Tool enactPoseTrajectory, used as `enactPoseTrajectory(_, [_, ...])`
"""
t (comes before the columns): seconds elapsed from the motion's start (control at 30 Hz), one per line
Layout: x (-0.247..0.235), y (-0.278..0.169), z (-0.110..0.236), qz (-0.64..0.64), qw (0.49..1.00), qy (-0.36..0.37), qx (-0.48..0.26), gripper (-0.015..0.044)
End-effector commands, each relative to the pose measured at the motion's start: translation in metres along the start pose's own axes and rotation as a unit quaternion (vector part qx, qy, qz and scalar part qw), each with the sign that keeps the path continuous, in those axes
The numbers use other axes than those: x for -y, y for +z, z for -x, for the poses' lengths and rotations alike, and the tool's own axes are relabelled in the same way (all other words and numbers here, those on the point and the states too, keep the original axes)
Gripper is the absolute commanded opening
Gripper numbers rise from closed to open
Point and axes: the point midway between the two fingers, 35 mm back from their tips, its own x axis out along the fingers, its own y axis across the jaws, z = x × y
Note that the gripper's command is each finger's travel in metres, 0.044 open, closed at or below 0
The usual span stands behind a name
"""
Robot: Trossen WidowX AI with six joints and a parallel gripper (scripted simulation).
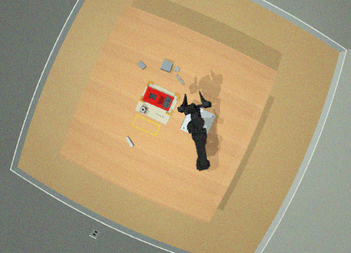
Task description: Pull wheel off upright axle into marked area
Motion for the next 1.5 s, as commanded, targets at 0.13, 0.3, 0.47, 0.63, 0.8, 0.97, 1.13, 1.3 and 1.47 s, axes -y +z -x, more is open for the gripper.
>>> enactPoseTrajectory(0.13, [-0.016, 0.008, -0.009, -0.06, 0.996, 0.058, -0.044, 0.03])
enactPoseTrajectory(0.3, [-0.042, 0.019, -0.023, -0.139, 0.975, 0.125, -0.12, 0.03])
enactPoseTrajectory(0.47, [-0.076, 0.033, -0.034, -0.219, 0.936, 0.175, -0.211, 0.03])
enactPoseTrajectory(0.63, [-0.118, 0.044, -0.043, -0.28, 0.886, 0.196, -0.312, 0.03])
enactPoseTrajectory(0.8, [-0.168, 0.048, -0.048, -0.322, 0.831, 0.186, -0.413, 0.03])
enactPoseTrajectory(0.97, [-0.223, 0.044, -0.046, -0.346, 0.777, 0.145, -0.506, 0.03])
enactPoseTrajectory(1.13, [-0.281, 0.029, -0.035, -0.354, 0.729, 0.075, -0.582, 0.03])
enactPoseTrajectory(1.3, [-0.331, 0.007, -0.019, -0.351, 0.695, -0.003, -0.628, 0.03])
enactPoseTrajectory(1.47, [-0.354, -0.008, -0.008, -0.347, 0.681, -0.047, -0.643, 0.03])
